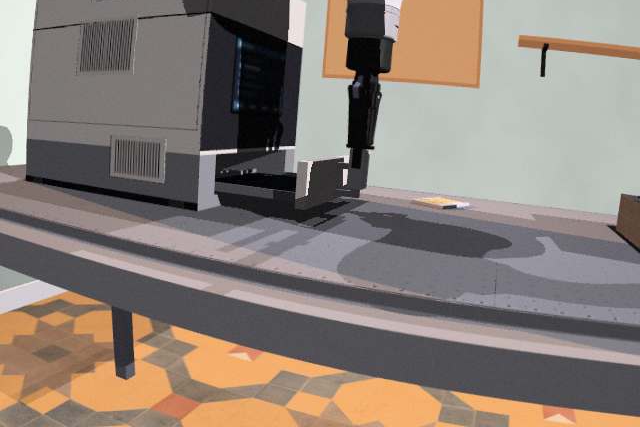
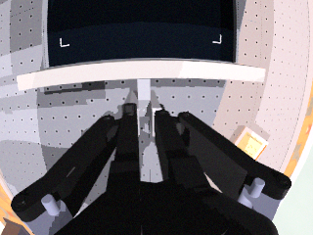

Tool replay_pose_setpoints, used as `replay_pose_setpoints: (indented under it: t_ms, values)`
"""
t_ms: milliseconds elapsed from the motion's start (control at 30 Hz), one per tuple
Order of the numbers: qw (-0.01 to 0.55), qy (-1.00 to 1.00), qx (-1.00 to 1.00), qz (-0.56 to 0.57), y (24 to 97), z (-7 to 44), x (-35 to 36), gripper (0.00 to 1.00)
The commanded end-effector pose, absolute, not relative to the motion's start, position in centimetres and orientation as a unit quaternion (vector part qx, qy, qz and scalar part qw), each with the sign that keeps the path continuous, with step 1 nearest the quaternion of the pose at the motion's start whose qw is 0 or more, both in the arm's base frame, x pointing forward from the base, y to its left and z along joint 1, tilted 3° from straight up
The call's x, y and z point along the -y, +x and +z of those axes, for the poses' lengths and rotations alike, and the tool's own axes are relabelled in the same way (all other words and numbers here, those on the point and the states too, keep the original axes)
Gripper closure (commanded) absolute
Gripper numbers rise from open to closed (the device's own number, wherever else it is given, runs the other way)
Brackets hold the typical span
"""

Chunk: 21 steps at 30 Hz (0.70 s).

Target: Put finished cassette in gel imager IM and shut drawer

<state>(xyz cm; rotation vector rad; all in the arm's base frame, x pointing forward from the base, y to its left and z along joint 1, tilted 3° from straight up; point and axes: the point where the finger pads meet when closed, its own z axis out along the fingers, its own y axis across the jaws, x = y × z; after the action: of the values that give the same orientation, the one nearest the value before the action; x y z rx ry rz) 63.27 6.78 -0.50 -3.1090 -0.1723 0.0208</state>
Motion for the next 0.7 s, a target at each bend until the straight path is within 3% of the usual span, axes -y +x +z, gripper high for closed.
replay_pose_setpoints:
  t_ms: [0, 667]
  values:
    - [0.014, -0.998, 0.055, 0.007, 62.8, -0.5, -6.7, 0.90]
    - [0.013, -0.998, 0.056, 0.018, 61.0, -0.4, -6.5, 0.90]
